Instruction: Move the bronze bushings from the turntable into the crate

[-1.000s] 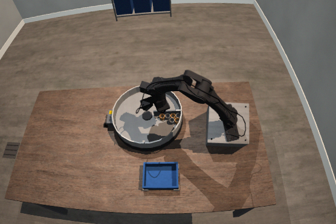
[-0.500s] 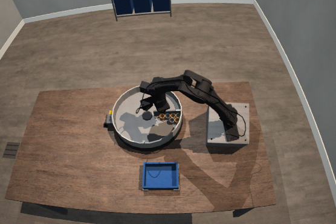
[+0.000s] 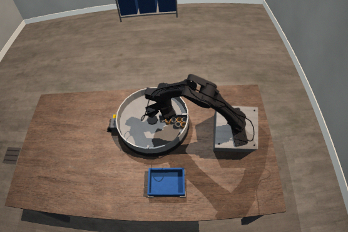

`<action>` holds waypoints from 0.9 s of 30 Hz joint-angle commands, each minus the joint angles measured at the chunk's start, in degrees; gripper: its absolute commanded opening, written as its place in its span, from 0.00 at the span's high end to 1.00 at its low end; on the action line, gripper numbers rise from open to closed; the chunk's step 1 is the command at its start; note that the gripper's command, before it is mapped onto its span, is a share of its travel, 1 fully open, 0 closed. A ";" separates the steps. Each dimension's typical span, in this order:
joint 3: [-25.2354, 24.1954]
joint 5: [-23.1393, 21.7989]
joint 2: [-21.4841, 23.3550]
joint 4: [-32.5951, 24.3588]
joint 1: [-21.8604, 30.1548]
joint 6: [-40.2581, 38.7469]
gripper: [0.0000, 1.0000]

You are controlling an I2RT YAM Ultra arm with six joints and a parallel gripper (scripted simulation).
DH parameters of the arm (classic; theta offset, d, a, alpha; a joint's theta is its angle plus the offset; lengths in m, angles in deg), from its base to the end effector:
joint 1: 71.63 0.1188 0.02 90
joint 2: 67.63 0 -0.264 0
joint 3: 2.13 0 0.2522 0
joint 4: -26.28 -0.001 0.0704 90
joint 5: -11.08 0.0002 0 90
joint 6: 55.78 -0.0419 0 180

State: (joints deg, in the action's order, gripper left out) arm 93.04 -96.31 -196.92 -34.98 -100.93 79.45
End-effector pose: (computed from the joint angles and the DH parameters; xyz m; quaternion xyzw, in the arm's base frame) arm 0.3427 -0.1768 0.0718 -0.1298 0.9789 0.1483 0.0545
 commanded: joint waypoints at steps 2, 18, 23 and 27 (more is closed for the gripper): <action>0.82 -0.38 -1.03 1.73 -0.98 -0.79 0.87; 0.85 -0.38 0.50 1.05 -0.77 -0.66 0.87; 0.85 -0.38 0.50 1.05 -0.77 -0.66 0.87; 0.85 -0.38 0.50 1.05 -0.77 -0.66 0.87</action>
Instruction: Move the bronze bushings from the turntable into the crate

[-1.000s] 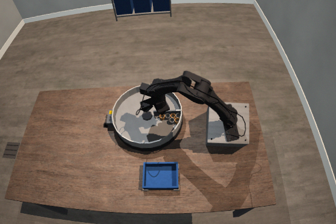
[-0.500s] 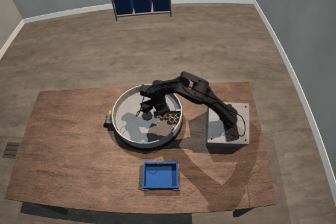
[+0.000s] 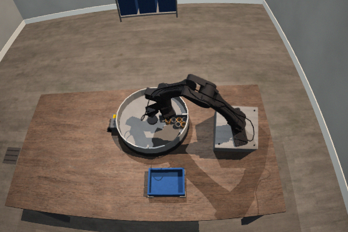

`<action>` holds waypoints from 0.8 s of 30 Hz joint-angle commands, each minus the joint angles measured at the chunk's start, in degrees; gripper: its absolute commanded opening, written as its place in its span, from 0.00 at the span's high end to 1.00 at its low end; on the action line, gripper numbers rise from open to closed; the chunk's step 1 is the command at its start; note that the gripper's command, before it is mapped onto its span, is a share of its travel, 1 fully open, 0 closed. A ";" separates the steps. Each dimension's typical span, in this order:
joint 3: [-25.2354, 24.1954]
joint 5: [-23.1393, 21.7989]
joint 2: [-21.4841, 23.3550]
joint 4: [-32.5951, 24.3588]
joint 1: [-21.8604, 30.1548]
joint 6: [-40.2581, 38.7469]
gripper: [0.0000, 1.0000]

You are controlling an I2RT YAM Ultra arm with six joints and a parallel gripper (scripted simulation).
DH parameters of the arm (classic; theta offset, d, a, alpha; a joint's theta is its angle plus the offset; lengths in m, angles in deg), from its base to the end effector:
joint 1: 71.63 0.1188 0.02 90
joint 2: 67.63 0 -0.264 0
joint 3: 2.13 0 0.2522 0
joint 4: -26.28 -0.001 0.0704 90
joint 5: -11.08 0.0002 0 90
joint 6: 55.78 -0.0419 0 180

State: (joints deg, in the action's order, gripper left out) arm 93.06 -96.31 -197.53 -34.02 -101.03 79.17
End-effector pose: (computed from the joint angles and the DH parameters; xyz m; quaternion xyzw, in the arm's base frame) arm 0.3436 -0.1781 0.0678 -0.1271 0.9794 0.1464 0.0568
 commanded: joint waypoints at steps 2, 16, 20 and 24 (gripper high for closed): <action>0.83 -0.38 1.11 0.09 -0.66 -0.38 0.87; -0.51 -0.41 1.82 -0.32 -0.29 -0.50 0.87; -0.51 -0.41 1.82 -0.32 -0.29 -0.49 0.87; -0.51 -0.41 1.82 -0.32 -0.29 -0.49 0.87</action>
